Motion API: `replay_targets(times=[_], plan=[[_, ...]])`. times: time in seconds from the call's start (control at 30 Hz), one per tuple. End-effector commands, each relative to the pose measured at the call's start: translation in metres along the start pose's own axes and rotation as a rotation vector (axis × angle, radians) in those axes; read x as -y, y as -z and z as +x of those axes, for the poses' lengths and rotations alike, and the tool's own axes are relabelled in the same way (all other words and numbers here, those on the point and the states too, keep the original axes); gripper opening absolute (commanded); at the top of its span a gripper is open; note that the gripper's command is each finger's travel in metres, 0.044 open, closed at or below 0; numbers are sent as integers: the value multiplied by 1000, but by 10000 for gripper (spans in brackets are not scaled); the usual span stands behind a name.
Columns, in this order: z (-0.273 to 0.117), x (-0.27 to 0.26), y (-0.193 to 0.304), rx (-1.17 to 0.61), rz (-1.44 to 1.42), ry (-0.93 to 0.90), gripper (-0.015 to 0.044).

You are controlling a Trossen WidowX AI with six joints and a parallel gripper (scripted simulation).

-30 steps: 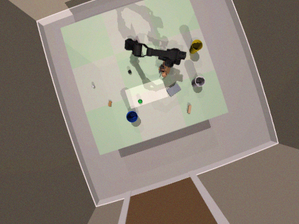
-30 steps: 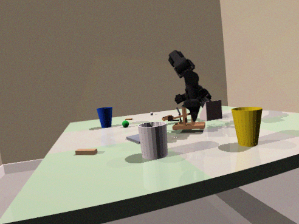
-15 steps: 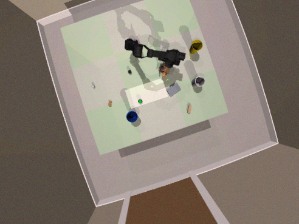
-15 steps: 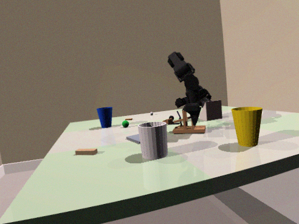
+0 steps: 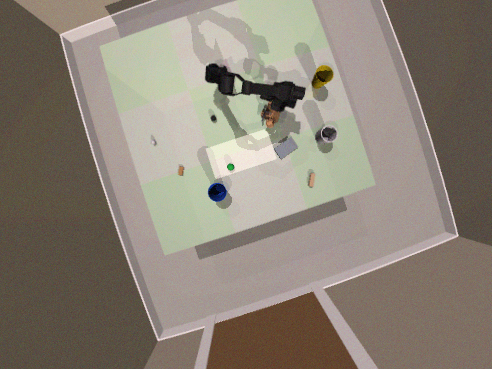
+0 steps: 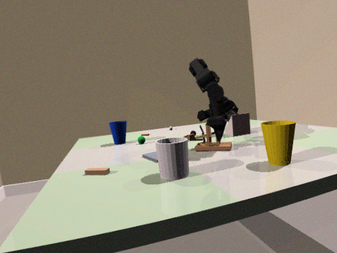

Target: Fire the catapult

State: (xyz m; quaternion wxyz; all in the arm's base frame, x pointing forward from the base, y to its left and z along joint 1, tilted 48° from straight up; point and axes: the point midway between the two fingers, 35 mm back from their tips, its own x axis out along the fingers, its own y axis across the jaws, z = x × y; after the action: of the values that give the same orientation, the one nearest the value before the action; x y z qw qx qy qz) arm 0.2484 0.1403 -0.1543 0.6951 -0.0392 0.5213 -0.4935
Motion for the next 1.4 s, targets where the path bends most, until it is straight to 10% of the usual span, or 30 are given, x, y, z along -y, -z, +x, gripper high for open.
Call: replay_targets(times=[0.0,0.3,1.37], plan=[[-3,-1,0,0,2,-1,394],[-101,0,2,-3,-2,-2,440],[-33,0,2,7,-2,-5,440]])
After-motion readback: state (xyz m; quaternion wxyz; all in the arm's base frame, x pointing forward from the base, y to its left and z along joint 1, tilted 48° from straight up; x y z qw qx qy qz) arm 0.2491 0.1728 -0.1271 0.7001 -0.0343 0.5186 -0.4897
